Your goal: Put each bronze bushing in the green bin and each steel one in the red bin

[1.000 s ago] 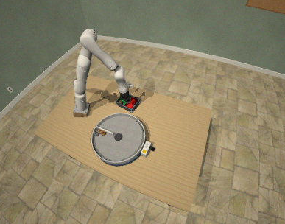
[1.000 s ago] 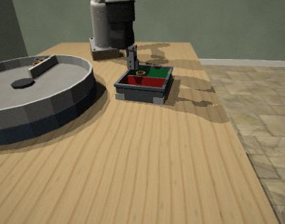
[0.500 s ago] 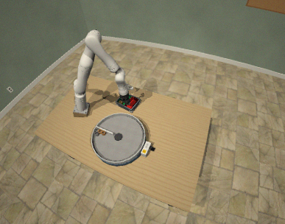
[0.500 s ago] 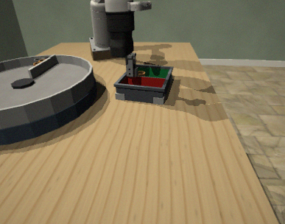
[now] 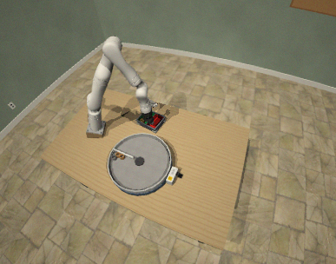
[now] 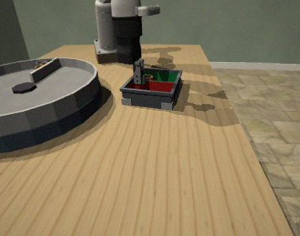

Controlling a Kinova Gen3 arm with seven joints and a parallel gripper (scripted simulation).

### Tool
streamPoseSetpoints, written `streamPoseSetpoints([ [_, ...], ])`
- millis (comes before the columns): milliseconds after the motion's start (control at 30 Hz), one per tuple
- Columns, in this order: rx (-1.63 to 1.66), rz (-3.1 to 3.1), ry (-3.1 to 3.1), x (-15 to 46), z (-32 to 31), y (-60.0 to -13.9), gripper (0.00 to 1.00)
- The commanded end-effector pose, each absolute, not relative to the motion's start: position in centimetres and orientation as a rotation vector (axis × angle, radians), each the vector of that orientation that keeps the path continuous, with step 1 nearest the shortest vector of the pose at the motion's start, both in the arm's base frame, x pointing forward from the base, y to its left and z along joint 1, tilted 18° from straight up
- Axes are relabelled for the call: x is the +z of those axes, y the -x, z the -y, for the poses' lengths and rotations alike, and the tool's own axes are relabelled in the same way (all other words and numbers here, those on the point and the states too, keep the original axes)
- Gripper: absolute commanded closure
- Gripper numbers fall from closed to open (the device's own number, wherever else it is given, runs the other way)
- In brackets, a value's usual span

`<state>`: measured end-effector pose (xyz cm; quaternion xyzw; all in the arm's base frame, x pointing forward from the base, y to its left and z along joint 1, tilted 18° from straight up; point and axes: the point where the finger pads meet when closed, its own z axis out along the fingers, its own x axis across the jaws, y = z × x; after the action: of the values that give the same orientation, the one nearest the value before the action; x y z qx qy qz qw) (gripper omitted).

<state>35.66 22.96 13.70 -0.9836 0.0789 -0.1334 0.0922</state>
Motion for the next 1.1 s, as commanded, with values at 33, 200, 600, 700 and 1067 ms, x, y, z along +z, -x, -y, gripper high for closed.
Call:
streamPoseSetpoints([
  [33, -0.393, -0.238, 2.925, 13.5, -22.8, -35.7, 1.0],
  [200, -0.393, -0.238, 2.925, 13.5, -22.8, -35.7, 1.0],
  [600, -0.393, -0.237, 2.925, 12.8, -23.0, -35.9, 1.0],
  [700, -0.393, -0.238, 2.925, 12.4, -23.0, -36.0, 1.0],
  [1067, -0.393, -0.238, 2.925, 12.3, -23.0, -36.0, 1.0],
])
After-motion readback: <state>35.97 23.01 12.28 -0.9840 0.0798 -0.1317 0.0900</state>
